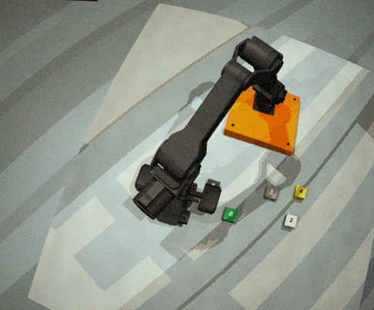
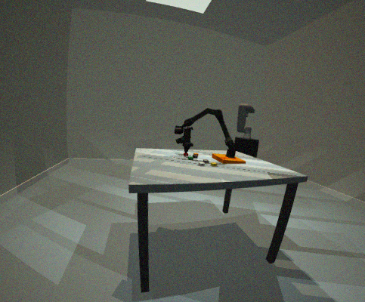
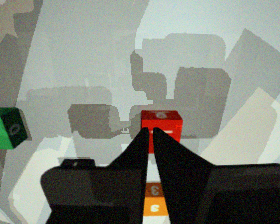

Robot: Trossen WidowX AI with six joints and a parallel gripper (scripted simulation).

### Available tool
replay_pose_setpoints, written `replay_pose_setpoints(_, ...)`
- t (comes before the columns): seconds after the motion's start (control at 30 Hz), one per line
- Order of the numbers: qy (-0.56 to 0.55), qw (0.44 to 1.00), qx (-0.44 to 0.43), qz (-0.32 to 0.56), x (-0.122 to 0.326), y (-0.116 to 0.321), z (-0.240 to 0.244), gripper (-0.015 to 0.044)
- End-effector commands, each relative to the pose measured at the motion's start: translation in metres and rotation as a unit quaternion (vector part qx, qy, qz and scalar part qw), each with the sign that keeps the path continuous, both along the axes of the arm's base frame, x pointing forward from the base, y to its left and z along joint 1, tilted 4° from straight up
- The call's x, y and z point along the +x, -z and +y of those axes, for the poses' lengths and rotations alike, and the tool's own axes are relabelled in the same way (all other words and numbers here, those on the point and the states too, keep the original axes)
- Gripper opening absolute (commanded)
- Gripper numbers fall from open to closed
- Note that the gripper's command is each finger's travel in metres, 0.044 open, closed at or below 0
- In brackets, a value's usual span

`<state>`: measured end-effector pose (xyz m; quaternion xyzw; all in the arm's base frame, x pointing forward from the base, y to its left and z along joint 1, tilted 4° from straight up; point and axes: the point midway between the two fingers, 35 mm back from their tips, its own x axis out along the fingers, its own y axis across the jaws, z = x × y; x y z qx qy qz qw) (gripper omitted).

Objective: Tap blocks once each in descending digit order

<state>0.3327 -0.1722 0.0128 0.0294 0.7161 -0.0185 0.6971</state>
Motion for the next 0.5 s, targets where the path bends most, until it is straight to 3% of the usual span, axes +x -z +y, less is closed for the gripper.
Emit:
replay_pose_setpoints(0.0, -0.002, 1.000, 0.000, 0.001, -0.001, 0.004, 0.000, 0.0020)
replay_pose_setpoints(0.37, -0.002, 1.000, 0.000, 0.001, 0.000, -0.028, -0.001, 0.0020)
replay_pose_setpoints(0.47, -0.002, 1.000, 0.000, 0.001, 0.004, -0.059, -0.002, 0.0020)
